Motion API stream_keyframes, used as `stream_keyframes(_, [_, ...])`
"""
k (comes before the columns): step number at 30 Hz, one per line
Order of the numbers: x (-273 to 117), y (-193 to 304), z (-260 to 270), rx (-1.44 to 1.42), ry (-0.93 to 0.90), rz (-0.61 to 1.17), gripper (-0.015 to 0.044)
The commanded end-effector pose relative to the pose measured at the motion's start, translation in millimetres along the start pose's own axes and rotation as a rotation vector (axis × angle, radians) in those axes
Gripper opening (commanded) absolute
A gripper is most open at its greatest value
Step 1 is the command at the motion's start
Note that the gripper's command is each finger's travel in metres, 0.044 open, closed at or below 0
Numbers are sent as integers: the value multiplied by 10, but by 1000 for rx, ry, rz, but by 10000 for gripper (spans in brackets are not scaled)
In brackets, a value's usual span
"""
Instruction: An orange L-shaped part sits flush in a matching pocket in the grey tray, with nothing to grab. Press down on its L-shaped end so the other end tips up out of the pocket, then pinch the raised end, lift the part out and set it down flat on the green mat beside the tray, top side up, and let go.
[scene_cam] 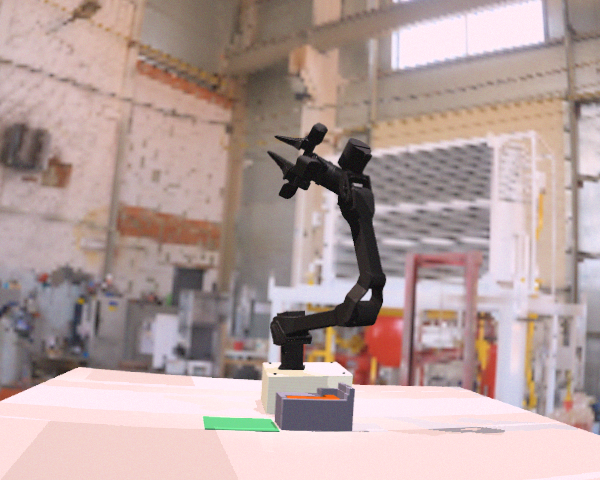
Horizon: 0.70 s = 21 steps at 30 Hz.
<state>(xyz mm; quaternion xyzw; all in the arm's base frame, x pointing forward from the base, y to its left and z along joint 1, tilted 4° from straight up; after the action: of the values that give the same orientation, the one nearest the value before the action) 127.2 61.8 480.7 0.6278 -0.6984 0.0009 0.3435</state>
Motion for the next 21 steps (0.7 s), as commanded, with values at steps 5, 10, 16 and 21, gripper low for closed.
stream_keyframes(5, [320, 619, 505, 592, -134, -217, 180])
stream_keyframes(10, [616, 681, 826, 895, -282, -372, 180])
stream_keyframes(16, [951, 457, 1149, 1174, -531, -560, 180])
stream_keyframes(21, [1124, 70, 1327, 1322, -790, -705, 180])
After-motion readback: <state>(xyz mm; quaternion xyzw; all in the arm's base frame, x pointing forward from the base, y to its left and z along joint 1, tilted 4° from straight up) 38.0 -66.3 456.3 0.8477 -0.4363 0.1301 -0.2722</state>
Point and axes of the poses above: the point midway between the two fingers, 35 mm back from their tips, its own x axis out along the fingers, its own z axis across the jaws, y = z × x, the point moved 9 cm from there along -x, back along the fingers, and after that the axes turned 5 degrees about -x, right-handed, at the moved point
